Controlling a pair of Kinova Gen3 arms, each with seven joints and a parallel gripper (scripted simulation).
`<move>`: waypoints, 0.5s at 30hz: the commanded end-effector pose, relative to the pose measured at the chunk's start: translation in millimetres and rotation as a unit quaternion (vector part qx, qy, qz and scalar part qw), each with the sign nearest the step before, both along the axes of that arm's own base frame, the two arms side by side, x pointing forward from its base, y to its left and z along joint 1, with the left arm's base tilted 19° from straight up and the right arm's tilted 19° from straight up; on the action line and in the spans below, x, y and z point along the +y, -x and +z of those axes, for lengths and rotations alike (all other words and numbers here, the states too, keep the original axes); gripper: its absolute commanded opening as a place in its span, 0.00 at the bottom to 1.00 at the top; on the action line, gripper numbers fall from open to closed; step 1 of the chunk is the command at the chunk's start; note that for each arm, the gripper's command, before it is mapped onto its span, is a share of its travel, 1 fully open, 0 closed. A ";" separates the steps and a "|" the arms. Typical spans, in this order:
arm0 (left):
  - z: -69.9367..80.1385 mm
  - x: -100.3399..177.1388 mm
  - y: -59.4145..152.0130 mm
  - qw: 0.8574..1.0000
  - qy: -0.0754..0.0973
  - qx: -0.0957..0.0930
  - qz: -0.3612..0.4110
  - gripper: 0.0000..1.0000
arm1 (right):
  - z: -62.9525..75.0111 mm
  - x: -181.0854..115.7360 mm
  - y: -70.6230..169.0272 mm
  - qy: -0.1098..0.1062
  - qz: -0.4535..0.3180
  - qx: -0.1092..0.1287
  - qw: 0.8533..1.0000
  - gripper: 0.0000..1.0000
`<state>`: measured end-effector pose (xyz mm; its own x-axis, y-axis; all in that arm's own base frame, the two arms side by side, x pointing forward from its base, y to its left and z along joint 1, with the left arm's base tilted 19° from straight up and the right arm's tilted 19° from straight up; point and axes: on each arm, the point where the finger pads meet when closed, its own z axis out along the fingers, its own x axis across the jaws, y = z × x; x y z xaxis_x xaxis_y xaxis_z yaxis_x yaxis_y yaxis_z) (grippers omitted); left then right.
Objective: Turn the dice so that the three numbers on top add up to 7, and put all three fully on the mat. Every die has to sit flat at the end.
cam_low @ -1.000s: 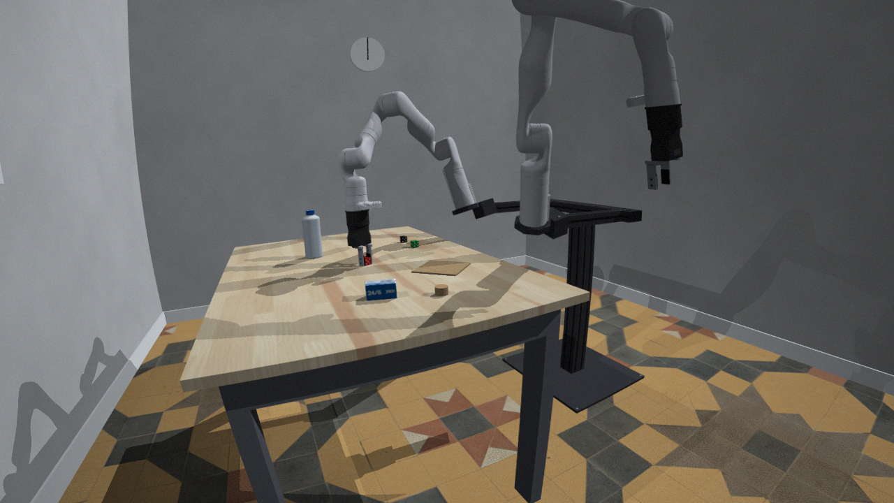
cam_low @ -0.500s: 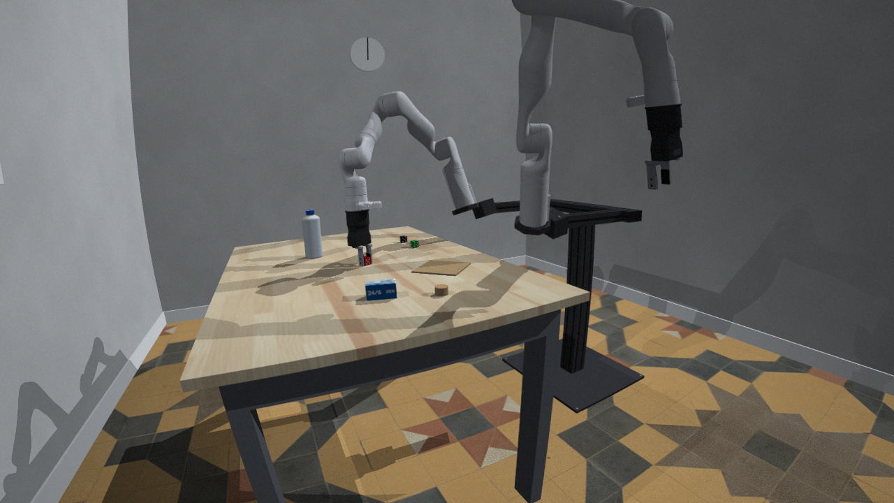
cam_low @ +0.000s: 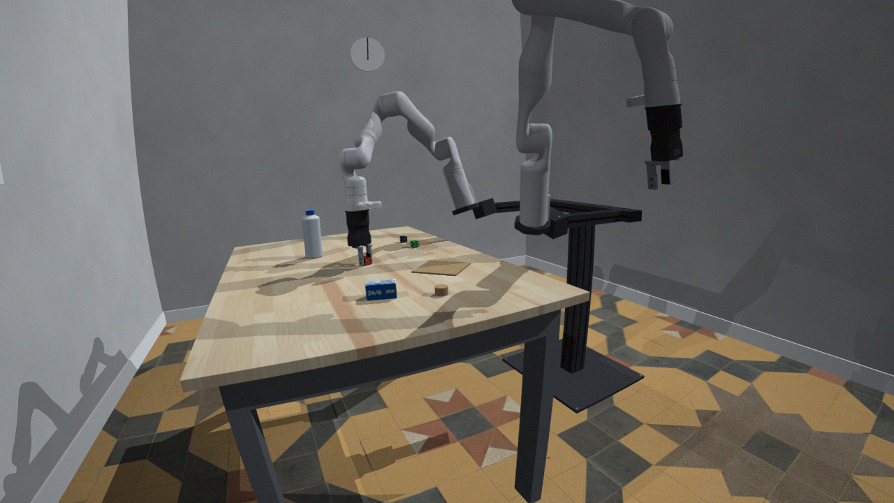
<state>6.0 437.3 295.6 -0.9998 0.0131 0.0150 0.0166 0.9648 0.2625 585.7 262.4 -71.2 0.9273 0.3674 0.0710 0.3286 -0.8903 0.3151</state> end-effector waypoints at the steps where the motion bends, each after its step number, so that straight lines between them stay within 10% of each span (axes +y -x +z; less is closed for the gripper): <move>1: 0.7 0.2 0.2 1.000 -0.001 0.000 0.000 1.00 | 3.1 1.5 -0.2 -0.001 0.000 -0.001 1.000 0.49; 7: 0.7 0.2 0.2 1.000 -0.001 0.000 0.000 1.00 | 17.7 5.7 2.6 -0.001 0.000 -0.001 1.000 0.49; 15: 0.7 0.2 0.2 1.000 -0.001 0.000 0.000 1.00 | 72.5 21.1 13.0 -0.001 0.000 -0.001 1.000 0.49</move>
<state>6.0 437.3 295.6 -0.9998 0.0131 0.0150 0.0166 0.9648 0.2625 574.4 278.7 -13.0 0.9274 0.3673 0.0707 0.3286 -0.8904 0.3151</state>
